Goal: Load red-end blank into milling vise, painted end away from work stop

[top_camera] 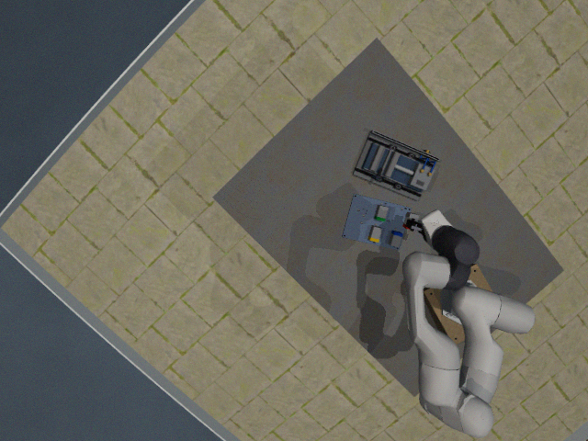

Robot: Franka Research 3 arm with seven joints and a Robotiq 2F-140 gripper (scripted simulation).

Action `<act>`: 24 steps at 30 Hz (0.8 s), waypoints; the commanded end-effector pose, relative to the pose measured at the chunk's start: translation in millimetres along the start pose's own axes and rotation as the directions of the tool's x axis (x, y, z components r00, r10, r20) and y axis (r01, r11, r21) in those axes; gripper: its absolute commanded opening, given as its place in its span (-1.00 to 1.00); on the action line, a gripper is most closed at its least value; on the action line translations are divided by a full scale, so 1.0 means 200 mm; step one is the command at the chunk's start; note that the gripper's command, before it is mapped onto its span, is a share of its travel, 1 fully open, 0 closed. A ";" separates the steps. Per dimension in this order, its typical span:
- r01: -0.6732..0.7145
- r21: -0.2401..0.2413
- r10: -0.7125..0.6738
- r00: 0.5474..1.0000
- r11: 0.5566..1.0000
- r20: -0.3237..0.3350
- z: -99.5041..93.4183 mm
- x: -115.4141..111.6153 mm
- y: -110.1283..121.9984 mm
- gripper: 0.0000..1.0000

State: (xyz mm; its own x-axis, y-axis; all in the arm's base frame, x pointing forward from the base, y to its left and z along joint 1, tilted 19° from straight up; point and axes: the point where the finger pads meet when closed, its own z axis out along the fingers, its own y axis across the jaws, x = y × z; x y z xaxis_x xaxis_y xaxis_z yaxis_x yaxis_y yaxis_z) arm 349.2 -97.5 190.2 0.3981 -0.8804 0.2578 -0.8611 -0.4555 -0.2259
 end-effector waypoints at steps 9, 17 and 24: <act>-0.016 -0.014 0.017 1.000 1.000 0.015 -0.11 -0.03 0.02 -1.00; -0.016 -0.014 0.017 1.000 1.000 0.015 -0.14 -0.04 0.02 -1.00; -0.016 -0.014 0.017 1.000 1.000 0.015 -0.14 -0.04 0.02 -1.00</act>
State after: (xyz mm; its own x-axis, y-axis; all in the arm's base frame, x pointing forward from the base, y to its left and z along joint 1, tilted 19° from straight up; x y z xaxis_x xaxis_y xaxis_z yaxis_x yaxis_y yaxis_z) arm 335.0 -89.9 211.6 0.3954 -0.8856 0.2436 -0.8683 -0.4469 -0.2152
